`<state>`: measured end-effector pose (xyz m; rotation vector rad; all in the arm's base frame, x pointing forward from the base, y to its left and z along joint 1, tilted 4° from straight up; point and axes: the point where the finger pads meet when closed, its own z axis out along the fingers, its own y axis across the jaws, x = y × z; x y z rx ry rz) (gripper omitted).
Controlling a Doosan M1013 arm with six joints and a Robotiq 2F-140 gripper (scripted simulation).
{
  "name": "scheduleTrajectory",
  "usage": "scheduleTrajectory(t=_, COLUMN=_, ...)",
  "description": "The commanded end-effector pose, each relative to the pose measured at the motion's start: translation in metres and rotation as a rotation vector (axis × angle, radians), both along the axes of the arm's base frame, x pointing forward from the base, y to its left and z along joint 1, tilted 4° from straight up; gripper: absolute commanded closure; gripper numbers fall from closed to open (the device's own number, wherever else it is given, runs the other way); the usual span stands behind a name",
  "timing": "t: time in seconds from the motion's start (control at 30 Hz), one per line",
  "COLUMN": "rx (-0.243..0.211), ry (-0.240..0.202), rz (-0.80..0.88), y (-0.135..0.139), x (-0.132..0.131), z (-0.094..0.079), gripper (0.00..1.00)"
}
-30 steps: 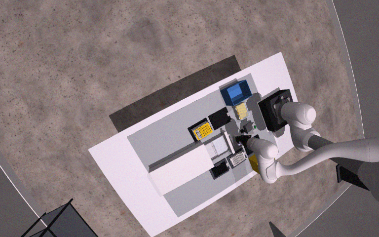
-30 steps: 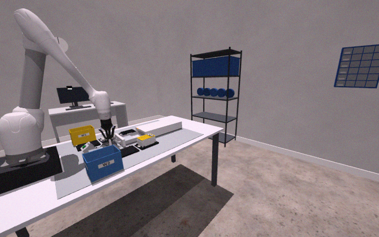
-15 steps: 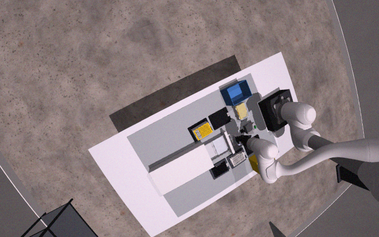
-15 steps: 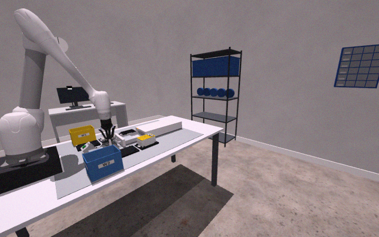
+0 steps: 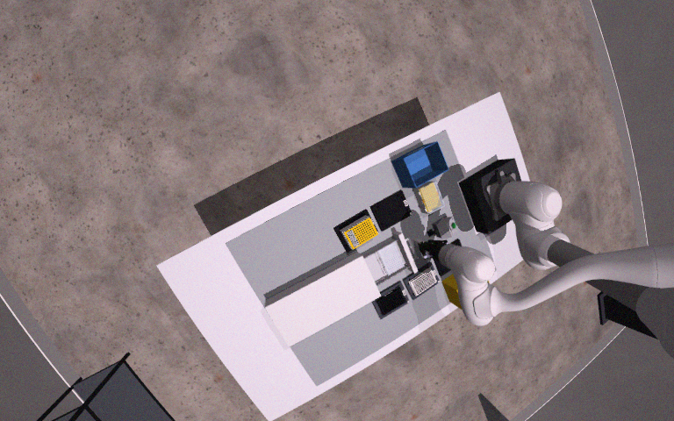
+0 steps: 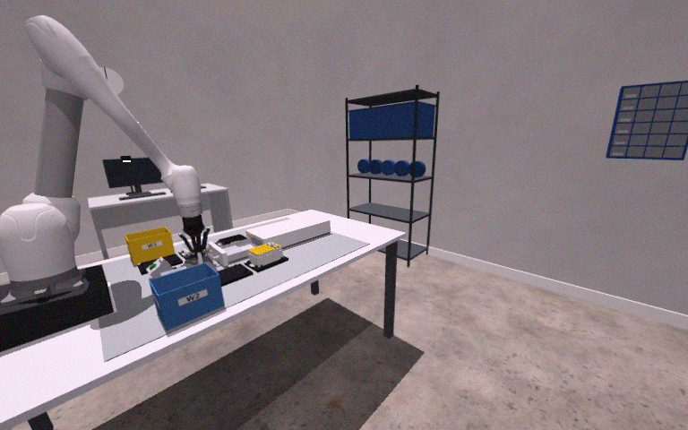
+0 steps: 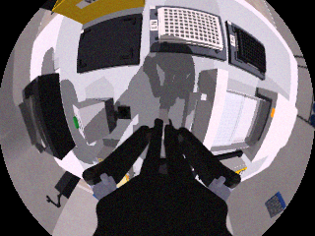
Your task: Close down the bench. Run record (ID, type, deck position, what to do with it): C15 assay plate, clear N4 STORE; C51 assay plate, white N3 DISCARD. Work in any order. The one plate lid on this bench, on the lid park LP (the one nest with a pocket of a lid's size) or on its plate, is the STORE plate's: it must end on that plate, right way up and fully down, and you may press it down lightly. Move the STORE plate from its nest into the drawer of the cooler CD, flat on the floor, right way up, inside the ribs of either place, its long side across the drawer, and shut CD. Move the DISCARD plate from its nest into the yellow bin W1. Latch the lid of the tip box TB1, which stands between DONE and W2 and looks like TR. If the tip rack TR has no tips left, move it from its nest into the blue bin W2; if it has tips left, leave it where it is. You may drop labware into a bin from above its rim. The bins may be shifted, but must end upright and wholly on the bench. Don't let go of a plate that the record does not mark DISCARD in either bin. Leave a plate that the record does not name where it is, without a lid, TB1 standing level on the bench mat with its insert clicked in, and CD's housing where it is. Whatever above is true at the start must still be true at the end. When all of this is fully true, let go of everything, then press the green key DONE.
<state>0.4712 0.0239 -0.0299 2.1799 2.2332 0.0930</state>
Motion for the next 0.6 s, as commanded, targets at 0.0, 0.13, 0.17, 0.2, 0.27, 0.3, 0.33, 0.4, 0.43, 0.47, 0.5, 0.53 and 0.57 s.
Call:
scheduleTrajectory(t=0.0, rx=0.000, ry=0.000, rz=0.000, y=0.000, x=0.001, z=0.000, gripper=1.00)
scheduleTrajectory(t=0.13, rx=0.000, ry=0.000, rz=0.000, y=0.000, x=0.007, z=0.000, gripper=1.00)
scheduleTrajectory(t=0.17, rx=0.000, ry=0.000, rz=0.000, y=0.000, x=0.008, z=0.001, gripper=1.00)
scheduleTrajectory(t=0.2, rx=0.000, ry=0.000, rz=0.000, y=0.000, x=0.009, z=0.001, gripper=1.00)
scheduleTrajectory(t=0.27, rx=0.000, ry=0.000, rz=0.000, y=0.000, x=0.012, z=0.001, gripper=1.00)
scheduleTrajectory(t=0.3, rx=0.000, ry=0.000, rz=0.000, y=0.000, x=0.012, z=0.001, gripper=1.00)
scheduleTrajectory(t=0.33, rx=0.000, ry=0.000, rz=0.000, y=0.000, x=0.012, z=0.001, gripper=1.00)
scheduleTrajectory(t=0.4, rx=0.000, ry=0.000, rz=0.000, y=0.000, x=0.015, z=0.001, gripper=1.00)
scheduleTrajectory(t=0.43, rx=0.000, ry=0.000, rz=0.000, y=0.000, x=0.016, z=0.001, gripper=1.00)
scheduleTrajectory(t=0.47, rx=0.000, ry=0.000, rz=0.000, y=0.000, x=0.017, z=0.001, gripper=1.00)
scheduleTrajectory(t=0.5, rx=0.000, ry=0.000, rz=0.000, y=0.000, x=0.019, z=0.001, gripper=1.00)
scheduleTrajectory(t=0.53, rx=0.000, ry=0.000, rz=0.000, y=0.001, x=0.020, z=0.001, gripper=1.00)
scheduleTrajectory(t=0.57, rx=0.000, ry=0.000, rz=0.000, y=0.001, x=0.021, z=0.001, gripper=1.00)
